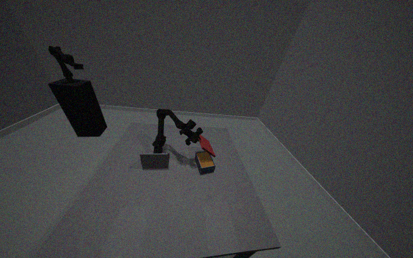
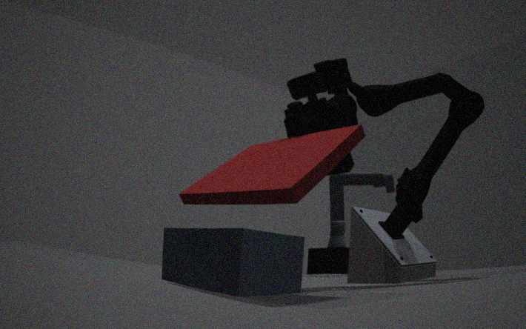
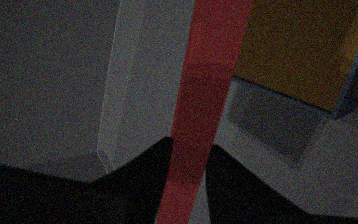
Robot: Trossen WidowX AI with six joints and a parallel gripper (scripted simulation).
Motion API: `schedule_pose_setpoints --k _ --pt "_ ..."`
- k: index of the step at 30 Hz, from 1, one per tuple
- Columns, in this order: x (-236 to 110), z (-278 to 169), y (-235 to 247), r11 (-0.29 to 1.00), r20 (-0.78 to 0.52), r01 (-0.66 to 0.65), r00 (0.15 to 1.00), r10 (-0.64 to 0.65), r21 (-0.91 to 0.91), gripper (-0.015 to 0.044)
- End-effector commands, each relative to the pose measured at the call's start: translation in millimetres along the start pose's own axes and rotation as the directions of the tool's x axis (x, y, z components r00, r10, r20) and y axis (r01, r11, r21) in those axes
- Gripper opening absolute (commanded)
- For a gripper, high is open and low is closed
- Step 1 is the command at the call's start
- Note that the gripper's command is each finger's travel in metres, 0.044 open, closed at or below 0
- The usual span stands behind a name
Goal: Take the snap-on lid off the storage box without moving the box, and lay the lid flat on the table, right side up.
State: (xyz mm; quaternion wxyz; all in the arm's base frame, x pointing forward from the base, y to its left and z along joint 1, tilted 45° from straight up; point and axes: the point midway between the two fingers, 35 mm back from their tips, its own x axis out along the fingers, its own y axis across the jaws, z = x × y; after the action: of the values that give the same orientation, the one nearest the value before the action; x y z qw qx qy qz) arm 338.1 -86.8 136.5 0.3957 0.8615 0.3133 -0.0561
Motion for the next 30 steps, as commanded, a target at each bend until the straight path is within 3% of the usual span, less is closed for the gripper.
schedule_pose_setpoints --k 1,30 --pt "-1 -8 -1 1.0 0.005 -0.001 1.0 0.001 0.005 0.0" --pt "-5 -65 -5 1.0 0.004 0.0 1.0 0.0 0.008 0.0"
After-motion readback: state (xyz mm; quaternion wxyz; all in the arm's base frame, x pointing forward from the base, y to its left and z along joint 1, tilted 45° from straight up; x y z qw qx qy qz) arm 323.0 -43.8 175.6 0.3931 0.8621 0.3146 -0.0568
